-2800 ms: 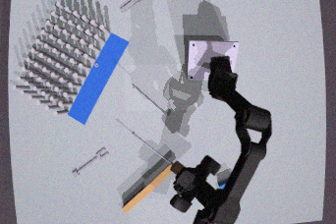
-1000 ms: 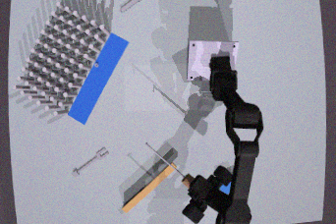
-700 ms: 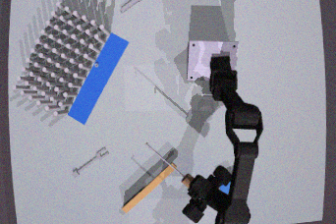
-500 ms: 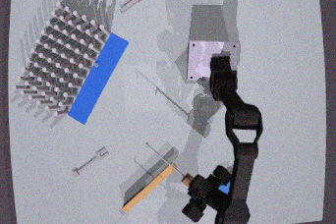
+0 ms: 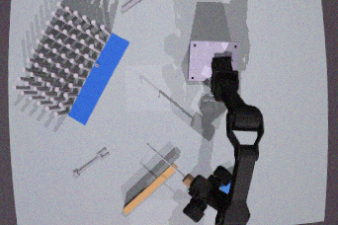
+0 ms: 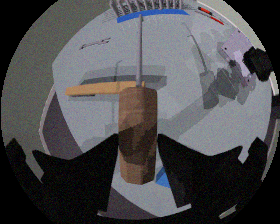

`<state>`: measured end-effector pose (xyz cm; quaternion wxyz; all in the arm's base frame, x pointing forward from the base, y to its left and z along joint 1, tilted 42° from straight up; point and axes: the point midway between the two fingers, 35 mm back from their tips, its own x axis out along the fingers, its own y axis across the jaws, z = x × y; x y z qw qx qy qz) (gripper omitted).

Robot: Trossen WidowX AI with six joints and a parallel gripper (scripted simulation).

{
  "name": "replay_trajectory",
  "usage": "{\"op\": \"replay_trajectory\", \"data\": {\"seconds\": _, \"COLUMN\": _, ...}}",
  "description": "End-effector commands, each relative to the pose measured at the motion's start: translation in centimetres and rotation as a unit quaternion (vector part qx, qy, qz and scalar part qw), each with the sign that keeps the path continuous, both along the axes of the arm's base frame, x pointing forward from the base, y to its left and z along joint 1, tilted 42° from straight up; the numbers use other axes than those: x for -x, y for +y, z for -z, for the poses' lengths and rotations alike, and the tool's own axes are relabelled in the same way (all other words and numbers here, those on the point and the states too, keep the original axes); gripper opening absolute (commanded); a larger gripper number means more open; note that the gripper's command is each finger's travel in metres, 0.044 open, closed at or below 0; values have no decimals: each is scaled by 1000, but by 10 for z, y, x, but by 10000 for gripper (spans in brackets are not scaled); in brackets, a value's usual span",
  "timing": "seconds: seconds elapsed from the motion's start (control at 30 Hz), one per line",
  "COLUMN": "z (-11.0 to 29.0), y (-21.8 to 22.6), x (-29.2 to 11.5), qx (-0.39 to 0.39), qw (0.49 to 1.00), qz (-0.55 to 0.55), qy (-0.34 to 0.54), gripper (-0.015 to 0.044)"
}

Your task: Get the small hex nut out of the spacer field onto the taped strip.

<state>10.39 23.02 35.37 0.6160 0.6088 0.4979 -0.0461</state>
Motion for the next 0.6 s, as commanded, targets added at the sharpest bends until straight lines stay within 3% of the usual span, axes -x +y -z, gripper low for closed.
{"op": "replay_trajectory", "data": {"seconds": 0.0, "z": 4, "y": 2, "x": -1, "qx": 2, "qw": 1000, "qz": 4, "qy": 0, "gripper": 0}}
{"op": "replay_trajectory", "data": {"seconds": 0.57, "z": 14, "y": 13, "x": -3, "qx": 2, "qw": 1000, "qz": 4, "qy": 0, "gripper": 0}}
